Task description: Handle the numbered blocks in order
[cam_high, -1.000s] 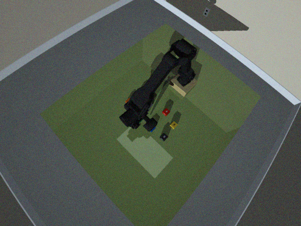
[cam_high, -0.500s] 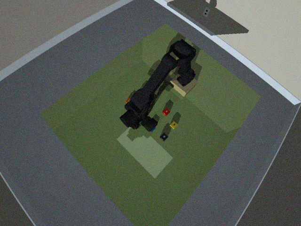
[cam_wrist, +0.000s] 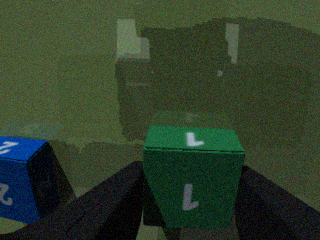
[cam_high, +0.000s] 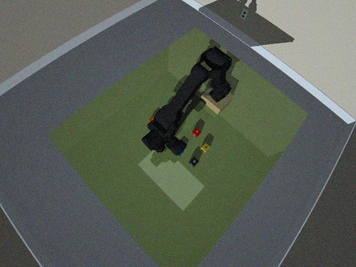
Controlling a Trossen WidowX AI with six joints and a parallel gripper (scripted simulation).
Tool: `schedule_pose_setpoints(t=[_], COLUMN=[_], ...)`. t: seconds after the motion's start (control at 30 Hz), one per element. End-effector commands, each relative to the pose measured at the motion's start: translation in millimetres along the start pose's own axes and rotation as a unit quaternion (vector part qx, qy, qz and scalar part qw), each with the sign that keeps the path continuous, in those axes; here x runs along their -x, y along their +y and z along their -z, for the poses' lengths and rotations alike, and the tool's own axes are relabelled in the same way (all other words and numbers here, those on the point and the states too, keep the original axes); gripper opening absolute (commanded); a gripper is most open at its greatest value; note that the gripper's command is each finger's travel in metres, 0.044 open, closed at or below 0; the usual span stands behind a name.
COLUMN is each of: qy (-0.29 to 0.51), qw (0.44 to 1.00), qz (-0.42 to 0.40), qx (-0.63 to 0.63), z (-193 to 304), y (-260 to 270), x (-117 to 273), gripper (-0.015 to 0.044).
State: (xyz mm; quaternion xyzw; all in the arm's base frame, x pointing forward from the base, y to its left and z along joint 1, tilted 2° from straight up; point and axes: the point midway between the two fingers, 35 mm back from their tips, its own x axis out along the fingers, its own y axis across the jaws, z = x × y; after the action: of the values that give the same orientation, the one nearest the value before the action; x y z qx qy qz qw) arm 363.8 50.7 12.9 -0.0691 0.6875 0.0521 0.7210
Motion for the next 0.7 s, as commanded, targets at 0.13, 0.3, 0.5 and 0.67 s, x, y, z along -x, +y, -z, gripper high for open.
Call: schedule_pose_setpoints(t=[0.13, 0.3, 0.5, 0.67], qy=[0.003, 0.003, 0.003, 0.002], qw=[1.000, 1.000, 1.000, 1.000], qz=[0.001, 0.001, 0.001, 0.001], qx=[0.002, 0.002, 0.002, 0.002], z=[1.7, 1.7, 1.1, 1.3], y=[-0.2, -0.2, -0.2, -0.2], x=[-1.6, -1.6, 9.9, 34.7], gripper=[0.0251, 0.0383, 0.0400, 0.0400])
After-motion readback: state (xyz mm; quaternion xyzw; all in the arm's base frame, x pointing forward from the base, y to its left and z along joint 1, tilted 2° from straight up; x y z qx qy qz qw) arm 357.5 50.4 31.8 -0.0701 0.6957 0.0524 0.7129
